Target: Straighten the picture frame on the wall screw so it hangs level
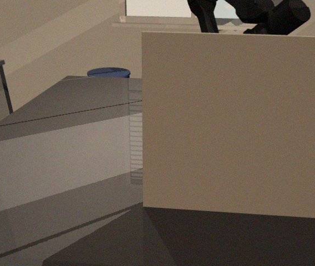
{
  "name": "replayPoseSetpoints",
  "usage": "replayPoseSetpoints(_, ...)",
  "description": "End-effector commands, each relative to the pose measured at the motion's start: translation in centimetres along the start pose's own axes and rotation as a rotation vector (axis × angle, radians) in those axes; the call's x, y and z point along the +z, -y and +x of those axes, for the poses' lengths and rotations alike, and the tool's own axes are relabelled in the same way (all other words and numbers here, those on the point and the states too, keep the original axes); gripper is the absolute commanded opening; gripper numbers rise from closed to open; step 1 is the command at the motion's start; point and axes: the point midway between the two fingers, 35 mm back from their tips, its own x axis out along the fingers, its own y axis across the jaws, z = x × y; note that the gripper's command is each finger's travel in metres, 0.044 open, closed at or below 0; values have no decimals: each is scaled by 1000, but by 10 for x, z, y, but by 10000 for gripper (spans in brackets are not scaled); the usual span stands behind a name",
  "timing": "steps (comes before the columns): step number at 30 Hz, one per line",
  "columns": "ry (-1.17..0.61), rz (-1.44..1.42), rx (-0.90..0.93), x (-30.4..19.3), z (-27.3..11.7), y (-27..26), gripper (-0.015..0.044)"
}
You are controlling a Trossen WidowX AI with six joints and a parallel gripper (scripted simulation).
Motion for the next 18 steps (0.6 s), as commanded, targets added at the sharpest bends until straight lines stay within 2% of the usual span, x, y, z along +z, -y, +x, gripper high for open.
replayPoseSetpoints(1,70,646,-470,-11,-29,25,260)
replayPoseSetpoints(10,287,1022,-648,-13,-51,36,260)
replayPoseSetpoints(18,582,1356,-758,-15,-76,45,260)
